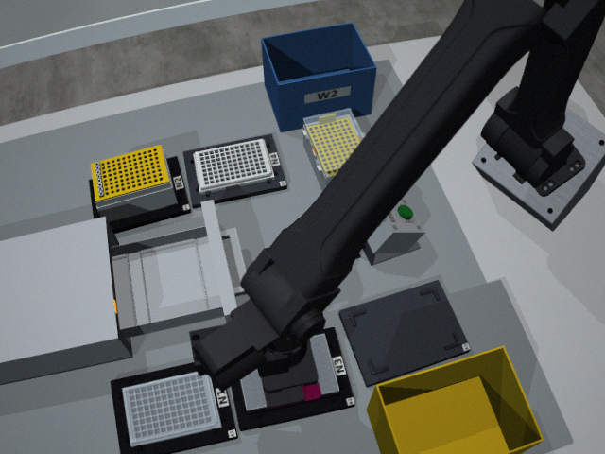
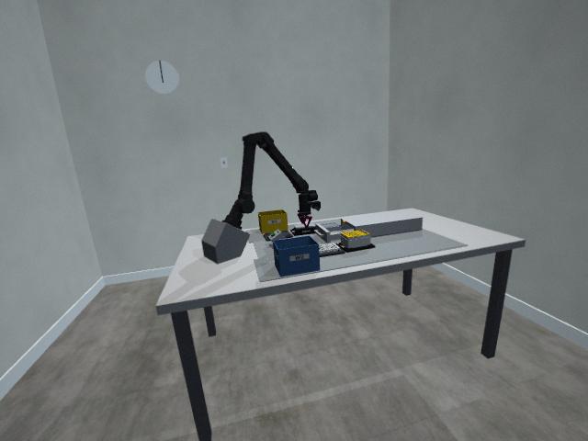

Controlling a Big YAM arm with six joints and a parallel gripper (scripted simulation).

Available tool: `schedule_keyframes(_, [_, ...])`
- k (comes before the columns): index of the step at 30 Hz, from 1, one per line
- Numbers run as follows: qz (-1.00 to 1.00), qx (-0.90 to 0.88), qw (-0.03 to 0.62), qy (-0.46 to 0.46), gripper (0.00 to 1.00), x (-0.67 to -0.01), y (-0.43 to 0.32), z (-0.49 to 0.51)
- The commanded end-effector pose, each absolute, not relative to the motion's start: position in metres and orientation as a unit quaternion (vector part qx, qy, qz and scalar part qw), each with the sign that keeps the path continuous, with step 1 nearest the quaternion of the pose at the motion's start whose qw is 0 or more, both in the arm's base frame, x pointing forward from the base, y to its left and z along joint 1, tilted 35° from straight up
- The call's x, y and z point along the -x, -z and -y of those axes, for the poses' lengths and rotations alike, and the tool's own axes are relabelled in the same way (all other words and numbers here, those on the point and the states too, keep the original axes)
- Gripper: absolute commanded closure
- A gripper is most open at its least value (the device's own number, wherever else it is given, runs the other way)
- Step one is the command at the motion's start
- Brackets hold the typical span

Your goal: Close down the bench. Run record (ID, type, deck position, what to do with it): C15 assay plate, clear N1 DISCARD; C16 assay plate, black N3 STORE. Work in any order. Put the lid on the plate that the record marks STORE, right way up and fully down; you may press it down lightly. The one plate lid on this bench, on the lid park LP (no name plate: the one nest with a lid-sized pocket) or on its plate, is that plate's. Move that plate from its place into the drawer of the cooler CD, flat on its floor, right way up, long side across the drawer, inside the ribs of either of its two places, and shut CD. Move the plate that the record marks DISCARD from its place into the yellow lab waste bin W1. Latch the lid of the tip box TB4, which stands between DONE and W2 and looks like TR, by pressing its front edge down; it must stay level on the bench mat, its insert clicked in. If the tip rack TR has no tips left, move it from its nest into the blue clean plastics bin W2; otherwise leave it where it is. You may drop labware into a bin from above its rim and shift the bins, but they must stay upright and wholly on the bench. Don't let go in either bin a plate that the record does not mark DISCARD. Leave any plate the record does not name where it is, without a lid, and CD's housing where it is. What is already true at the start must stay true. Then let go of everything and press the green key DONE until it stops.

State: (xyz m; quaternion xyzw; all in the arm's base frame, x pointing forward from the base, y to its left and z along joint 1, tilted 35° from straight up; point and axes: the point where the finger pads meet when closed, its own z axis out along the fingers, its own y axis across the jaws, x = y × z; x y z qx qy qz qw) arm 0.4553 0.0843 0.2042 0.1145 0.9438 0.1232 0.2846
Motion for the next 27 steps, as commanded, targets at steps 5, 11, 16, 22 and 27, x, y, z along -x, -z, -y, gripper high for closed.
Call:
schedule_keyframes(5, [-0.945,-0.115,0.281,-0.123,1.00,-0.4581,-0.1948,-0.0885])
schedule_keyframes(11, [-0.946,-0.116,0.278,-0.122,1.00,-0.4577,-0.1925,-0.0883])
schedule_keyframes(16, [-0.945,-0.116,0.279,-0.123,1.00,-0.4585,-0.1940,-0.0884])
schedule_keyframes(22, [-0.945,-0.116,0.280,-0.123,1.00,-0.4591,-0.1950,-0.0885])
schedule_keyframes(27, [-0.945,-0.115,0.281,-0.123,1.00,-0.4598,-0.1962,-0.0886])
